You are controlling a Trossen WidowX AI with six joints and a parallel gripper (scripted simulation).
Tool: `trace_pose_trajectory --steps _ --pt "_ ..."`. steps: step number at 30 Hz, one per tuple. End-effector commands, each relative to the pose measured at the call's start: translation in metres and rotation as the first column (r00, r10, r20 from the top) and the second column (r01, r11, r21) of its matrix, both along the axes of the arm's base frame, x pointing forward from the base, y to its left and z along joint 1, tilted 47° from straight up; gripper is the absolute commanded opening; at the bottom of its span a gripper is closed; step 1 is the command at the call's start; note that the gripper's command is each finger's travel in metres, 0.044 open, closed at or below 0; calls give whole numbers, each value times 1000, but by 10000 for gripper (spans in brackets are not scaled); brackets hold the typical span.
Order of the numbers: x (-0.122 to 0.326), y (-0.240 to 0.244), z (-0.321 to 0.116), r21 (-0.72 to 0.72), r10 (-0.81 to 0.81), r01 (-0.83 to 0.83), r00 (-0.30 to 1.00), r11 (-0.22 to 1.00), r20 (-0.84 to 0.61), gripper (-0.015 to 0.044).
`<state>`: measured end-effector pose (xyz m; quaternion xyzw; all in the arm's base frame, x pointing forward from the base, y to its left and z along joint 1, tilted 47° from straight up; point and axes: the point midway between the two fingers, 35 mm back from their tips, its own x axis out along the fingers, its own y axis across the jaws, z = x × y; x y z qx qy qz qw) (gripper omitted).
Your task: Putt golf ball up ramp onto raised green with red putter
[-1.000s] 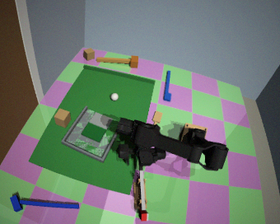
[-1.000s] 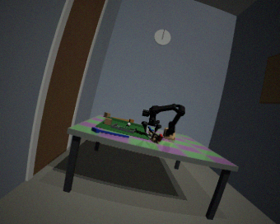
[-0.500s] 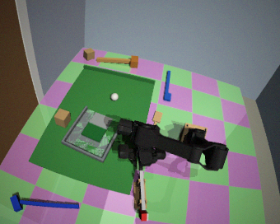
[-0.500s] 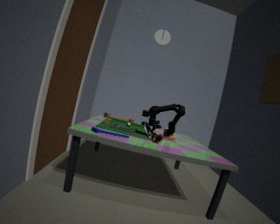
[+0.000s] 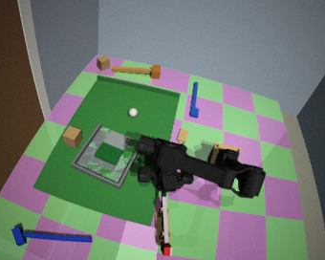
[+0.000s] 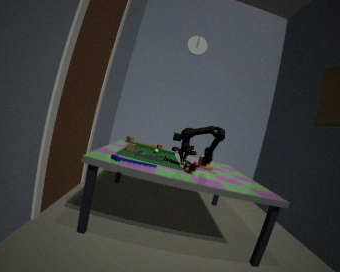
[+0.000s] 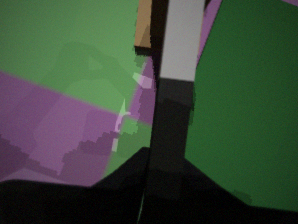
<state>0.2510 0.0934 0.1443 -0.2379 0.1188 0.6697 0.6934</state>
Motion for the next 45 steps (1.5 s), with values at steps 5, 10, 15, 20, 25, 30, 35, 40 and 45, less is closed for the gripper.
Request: trace_pose_trajectory --steps 5,10,15,20,25,30,35,40,45 --pt "0 -30 27 -20 -71 71 997 997 11 0" --pt "-5 -49 47 -35 -119 119 993 992 9 0" --pt "-13 -65 65 -45 -158 158 987 986 6 0" --pt "-5 -72 51 -56 -195 191 979 980 -60 0" --pt "6 -97 35 -90 -284 272 942 958 -179 0" --pt "14 -122 17 -134 -369 344 884 929 -286 0" --pt "19 -148 -2 -183 -448 409 808 894 -383 0" --pt "21 -174 -22 -232 -519 468 710 853 -477 0" --pt "20 -200 -42 -283 -577 517 594 808 -561 0"
